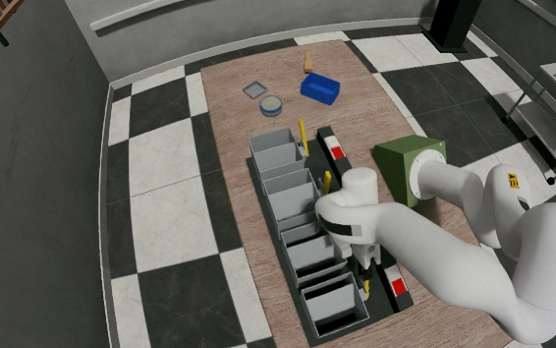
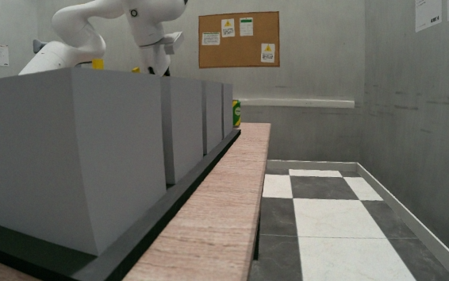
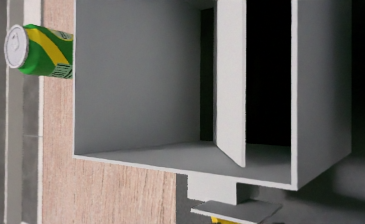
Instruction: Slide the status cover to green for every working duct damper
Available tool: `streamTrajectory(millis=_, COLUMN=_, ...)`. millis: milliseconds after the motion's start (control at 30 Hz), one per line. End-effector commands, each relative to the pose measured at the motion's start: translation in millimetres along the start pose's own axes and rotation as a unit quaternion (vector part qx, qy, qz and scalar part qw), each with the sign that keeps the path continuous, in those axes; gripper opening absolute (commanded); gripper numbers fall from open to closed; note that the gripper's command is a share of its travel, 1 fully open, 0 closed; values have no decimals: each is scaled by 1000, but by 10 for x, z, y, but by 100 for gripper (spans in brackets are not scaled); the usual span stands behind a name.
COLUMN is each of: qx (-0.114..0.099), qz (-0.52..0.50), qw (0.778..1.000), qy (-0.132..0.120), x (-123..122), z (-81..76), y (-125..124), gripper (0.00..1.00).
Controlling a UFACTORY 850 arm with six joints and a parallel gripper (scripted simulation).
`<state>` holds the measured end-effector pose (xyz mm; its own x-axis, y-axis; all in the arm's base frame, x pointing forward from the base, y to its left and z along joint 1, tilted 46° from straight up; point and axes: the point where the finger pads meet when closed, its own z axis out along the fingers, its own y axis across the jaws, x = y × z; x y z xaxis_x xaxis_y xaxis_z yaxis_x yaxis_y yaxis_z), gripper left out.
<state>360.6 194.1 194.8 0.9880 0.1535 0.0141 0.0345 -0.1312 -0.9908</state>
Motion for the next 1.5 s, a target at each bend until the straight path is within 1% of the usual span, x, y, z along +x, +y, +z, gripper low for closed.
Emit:
streamTrajectory(millis=0, qx=9, qz=-1, qw=1000, qy=0, x=5, z=-3, y=14, gripper=19)
streamTrajectory(millis=433, qx=16, qz=-1, qw=1000, qy=0, x=5, z=-3, y=28, gripper=19)
streamTrajectory(millis=1167, qx=17, qz=-1, qw=1000, qy=0, x=5, z=-3, y=29, gripper=19)
streamTrajectory(millis=1200, qx=17, qz=-1, qw=1000, qy=0, x=5, z=-3, y=29, gripper=23)
streamTrajectory(millis=1333, qx=17, qz=-1, qw=1000, qy=0, x=5, z=-3, y=29, gripper=23)
streamTrajectory(millis=1367, qx=17, qz=-1, qw=1000, qy=0, x=5, z=-3, y=29, gripper=27)
streamTrajectory(millis=1433, qx=17, qz=-1, qw=1000, qy=0, x=5, z=-3, y=29, gripper=27)
streamTrajectory(millis=1467, qx=17, qz=-1, qw=1000, qy=0, x=5, z=-3, y=29, gripper=31)
